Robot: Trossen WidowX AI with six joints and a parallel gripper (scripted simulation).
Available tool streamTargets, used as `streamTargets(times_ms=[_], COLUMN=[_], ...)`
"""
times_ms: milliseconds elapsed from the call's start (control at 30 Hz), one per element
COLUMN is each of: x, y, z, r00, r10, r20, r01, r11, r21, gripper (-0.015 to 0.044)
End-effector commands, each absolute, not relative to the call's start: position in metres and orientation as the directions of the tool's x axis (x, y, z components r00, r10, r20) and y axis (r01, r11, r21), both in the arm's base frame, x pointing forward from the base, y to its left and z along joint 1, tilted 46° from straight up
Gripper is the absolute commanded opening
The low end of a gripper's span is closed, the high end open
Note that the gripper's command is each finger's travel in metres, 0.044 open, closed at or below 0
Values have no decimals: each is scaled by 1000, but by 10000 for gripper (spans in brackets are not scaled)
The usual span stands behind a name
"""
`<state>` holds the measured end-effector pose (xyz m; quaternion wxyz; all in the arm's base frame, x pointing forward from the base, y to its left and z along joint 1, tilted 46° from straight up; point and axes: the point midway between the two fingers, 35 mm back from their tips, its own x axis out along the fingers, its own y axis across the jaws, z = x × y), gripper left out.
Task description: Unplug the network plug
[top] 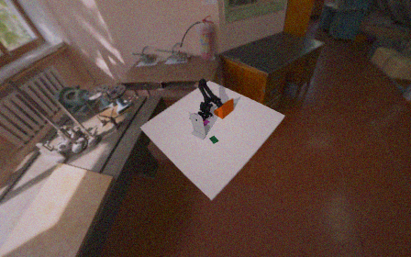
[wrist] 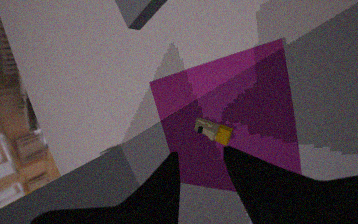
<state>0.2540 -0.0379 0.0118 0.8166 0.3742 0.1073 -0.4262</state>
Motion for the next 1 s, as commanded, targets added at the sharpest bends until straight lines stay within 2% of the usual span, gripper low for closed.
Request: streamTargets(times_ms=[0, 967], x=[251, 252], y=[-37, -16], z=[13, 23], r00=[612, 603], r10=[-619, -614], r20=[-492, -510], r01=[777, 786], r11=[356, 344], r21=[518, 514], gripper=[156, 156])
